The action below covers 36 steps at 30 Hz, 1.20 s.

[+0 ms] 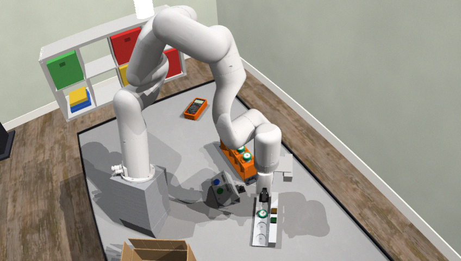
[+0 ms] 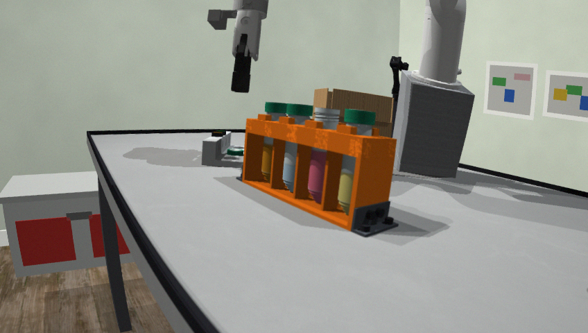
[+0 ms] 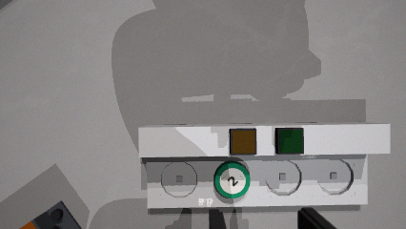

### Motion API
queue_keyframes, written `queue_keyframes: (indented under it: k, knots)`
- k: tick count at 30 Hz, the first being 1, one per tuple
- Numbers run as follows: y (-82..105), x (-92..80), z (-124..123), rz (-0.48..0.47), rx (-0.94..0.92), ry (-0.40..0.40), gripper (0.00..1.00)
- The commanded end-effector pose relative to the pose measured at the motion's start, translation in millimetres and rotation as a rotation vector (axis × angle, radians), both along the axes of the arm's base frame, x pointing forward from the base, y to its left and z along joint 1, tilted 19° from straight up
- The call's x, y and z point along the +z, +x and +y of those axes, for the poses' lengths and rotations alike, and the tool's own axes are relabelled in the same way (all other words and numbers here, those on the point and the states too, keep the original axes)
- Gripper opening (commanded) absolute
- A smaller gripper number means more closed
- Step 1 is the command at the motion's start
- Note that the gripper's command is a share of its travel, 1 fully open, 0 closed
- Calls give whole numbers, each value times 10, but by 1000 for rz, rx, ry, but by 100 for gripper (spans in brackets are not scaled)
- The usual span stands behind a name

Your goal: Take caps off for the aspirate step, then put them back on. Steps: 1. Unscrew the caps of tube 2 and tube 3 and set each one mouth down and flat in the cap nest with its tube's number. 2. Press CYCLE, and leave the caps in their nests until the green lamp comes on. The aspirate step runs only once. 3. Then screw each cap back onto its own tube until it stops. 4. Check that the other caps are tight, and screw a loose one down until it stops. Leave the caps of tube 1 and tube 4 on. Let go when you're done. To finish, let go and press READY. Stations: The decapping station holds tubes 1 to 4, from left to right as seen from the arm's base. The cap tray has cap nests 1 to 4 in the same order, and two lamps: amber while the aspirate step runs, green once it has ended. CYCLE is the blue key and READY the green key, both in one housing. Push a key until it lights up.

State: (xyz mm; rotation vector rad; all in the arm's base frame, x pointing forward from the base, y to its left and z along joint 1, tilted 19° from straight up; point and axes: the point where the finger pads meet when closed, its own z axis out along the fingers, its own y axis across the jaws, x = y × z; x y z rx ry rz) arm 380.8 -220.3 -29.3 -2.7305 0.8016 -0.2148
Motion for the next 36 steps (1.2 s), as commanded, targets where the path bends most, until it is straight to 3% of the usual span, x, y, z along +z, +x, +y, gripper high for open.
queue_keyframes:
  k: [1,5,9,13,15,28,30,36]
  knots:
    - [-21,149,-48,-2,-1,-3,46]
    - [-21,150,-48,-2,-1,-3,46]
    - [22,235,264,67,-289,64,46]
    - [31,252,327,82,-351,79,46]
    - [52,293,481,118,-503,116,46]
    - [121,430,986,237,-1001,235,46]
    - [121,430,986,237,-1001,235,46]
    - [161,509,1275,306,-1286,303,46]
